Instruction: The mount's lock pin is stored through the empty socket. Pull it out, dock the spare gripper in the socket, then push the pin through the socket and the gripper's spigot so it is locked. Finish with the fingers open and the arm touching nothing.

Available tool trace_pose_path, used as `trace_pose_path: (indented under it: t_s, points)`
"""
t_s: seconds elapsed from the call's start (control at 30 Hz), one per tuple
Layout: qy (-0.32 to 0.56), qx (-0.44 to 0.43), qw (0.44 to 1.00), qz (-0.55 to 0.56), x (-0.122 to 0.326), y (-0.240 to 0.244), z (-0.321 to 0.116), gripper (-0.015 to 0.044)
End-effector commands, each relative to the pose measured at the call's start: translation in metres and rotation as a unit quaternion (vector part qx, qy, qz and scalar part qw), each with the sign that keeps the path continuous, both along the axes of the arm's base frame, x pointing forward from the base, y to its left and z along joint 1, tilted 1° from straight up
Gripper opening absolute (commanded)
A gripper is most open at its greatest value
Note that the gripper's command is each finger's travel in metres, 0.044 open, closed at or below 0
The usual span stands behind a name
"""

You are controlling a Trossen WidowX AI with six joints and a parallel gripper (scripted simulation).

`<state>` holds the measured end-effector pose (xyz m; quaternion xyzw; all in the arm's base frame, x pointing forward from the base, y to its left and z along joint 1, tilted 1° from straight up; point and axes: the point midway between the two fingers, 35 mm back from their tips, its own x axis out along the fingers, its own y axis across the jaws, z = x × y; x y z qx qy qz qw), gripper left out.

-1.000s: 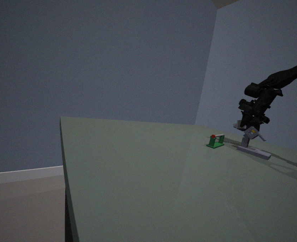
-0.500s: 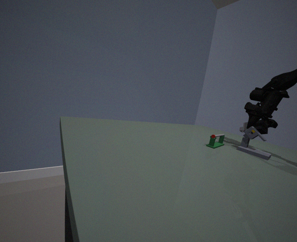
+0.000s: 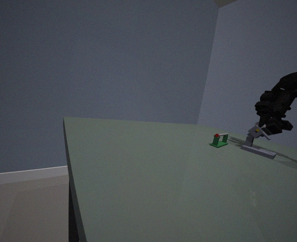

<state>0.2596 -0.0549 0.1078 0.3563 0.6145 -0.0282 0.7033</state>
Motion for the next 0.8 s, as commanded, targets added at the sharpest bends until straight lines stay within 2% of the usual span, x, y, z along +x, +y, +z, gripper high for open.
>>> trace_pose_path:
  t_s: [0.0,0.47,0.77]
  points:
    - [-0.004,0.022,1.0,-0.01,-0.005,0.003,0.006,0.0]
    - [0.016,0.112,0.993,-0.046,-0.025,0.014,0.014,0.0]
    - [0.041,0.198,0.976,-0.085,-0.04,0.03,0.026,0.0]
